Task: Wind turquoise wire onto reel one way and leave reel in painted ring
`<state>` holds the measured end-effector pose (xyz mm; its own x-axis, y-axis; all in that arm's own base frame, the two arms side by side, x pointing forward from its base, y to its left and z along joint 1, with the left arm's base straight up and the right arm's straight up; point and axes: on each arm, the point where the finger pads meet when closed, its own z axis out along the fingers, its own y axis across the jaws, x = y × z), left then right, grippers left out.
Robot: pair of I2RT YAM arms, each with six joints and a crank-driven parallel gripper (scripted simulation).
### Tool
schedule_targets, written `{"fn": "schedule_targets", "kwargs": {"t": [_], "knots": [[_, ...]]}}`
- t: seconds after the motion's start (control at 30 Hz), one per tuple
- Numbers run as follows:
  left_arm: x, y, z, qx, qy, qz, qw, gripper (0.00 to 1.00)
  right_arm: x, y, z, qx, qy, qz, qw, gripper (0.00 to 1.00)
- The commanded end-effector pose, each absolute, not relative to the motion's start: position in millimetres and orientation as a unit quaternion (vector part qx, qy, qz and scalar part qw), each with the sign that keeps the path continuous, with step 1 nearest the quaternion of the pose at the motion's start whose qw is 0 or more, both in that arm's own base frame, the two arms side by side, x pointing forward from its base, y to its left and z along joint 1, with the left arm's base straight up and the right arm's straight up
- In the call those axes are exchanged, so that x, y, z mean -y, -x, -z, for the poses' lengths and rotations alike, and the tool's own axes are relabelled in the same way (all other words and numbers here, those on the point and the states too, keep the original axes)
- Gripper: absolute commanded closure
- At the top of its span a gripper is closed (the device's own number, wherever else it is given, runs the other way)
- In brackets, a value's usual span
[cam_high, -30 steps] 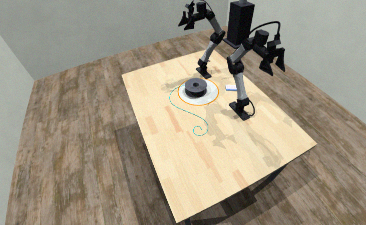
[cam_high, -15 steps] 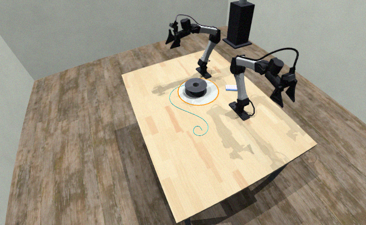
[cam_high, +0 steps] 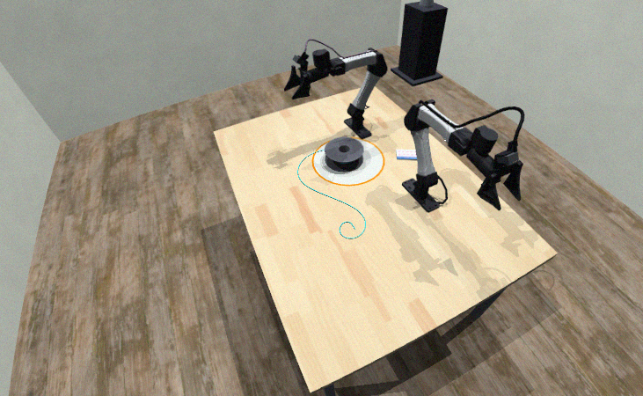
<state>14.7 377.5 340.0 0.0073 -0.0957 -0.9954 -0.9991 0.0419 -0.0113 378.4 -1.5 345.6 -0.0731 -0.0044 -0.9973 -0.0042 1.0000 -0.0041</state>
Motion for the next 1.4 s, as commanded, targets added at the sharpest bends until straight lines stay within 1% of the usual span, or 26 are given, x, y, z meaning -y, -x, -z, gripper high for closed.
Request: {"fn": "schedule_targets", "kwargs": {"t": [0.0, 0.87, 1.07, 1.13, 1.37], "knots": [[-382, -16, -361, -0.51, 0.49, -0.49, 0.51, 0.0, 0, -382, -361, -0.707, 0.0, 0.0, 0.707, 0.0], [-383, -21, -358, -0.513, 0.493, -0.48, 0.513, 0.01, 0, -382, -360, -0.707, 0.0, 0.0, 0.707, 0.0], [-386, -44, -344, -0.527, 0.508, -0.438, 0.522, 0.03, 0, -382, -360, -0.707, 0.0, 0.0, 0.707, 0.0], [-386, -44, -344, -0.527, 0.508, -0.438, 0.522, 0.03, 0, -382, -360, -0.707, 0.0, 0.0, 0.707, 0.0], [-384, -104, -312, -0.56, 0.543, -0.332, 0.53, 0.1, 0, -382, -360, -0.707, 0.0, 0.0, 0.707, 0.0]]}}
